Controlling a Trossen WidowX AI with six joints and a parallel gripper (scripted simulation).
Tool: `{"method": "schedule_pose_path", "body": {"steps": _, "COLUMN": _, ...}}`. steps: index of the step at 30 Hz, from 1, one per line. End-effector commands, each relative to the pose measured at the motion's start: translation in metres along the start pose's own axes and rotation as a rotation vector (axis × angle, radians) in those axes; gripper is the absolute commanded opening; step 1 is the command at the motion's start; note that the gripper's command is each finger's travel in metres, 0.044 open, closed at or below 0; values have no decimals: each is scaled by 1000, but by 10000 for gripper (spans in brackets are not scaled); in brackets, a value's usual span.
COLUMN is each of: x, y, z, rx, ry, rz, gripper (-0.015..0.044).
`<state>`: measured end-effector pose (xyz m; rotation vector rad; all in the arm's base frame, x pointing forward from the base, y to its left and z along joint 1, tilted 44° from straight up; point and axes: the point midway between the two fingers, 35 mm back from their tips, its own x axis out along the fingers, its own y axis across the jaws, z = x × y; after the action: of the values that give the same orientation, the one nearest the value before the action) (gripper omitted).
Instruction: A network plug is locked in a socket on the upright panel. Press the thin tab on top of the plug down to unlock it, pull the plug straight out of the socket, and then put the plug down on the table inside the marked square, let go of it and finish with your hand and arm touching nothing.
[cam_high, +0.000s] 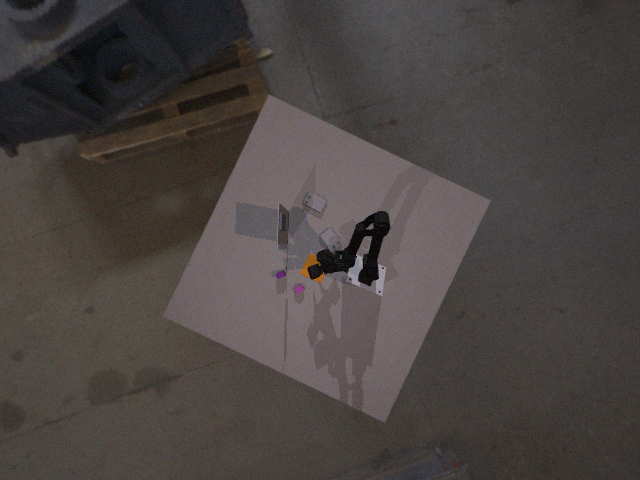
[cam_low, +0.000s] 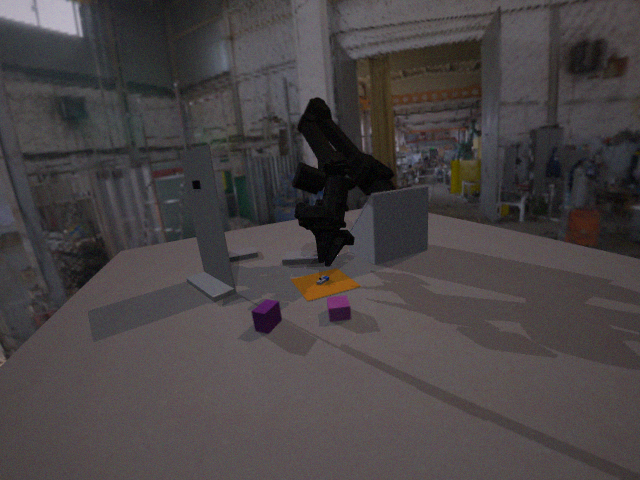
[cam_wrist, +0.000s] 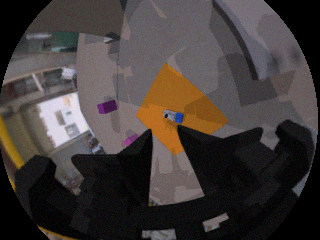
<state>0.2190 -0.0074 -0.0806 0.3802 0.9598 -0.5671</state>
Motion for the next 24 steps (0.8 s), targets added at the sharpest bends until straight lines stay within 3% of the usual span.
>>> {"method": "schedule_pose_path", "body": {"steps": 1, "x": -2, "y": 4, "z": 2, "rx": 3, "ry": -5, "rz": 4, "gripper": 156}}
{"method": "schedule_pose_path", "body": {"steps": 24, "x": -19, "y": 21, "z": 2, "rx": 5, "ry": 1, "rz": 4, "gripper": 156}}
